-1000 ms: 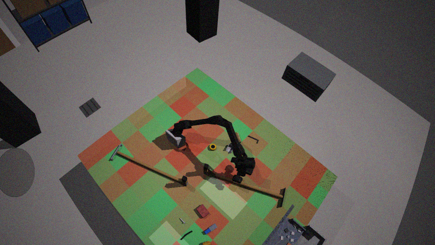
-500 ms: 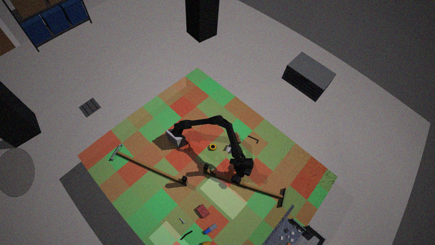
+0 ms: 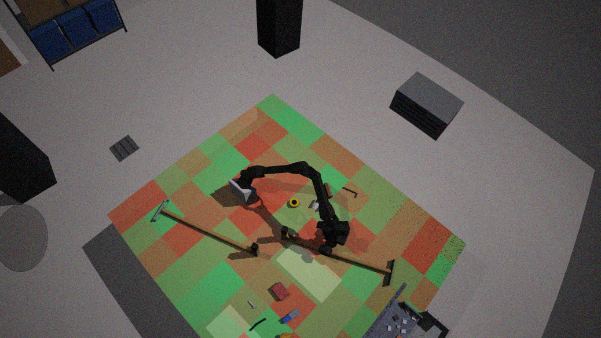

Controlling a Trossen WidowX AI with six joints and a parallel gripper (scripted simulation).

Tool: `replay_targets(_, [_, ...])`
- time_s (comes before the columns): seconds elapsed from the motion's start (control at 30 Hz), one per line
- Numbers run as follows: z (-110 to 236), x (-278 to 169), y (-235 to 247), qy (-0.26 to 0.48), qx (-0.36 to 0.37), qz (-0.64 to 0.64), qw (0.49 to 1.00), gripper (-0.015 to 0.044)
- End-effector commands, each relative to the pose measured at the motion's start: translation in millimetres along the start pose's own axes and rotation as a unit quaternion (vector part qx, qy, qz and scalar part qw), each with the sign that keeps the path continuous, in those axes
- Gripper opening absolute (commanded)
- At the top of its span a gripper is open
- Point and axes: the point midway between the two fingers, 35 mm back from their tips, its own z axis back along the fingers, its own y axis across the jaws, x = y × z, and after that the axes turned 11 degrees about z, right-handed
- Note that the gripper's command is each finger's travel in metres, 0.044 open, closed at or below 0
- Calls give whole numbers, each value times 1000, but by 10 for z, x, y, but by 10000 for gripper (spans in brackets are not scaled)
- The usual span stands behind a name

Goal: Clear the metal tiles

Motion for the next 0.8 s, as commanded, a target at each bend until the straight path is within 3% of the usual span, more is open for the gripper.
replay_targets(0.0, [-10,5,-40,1,2,2,1000,0])
replay_targets(0.77, [-33,17,-266,1,1,3,1000,0])
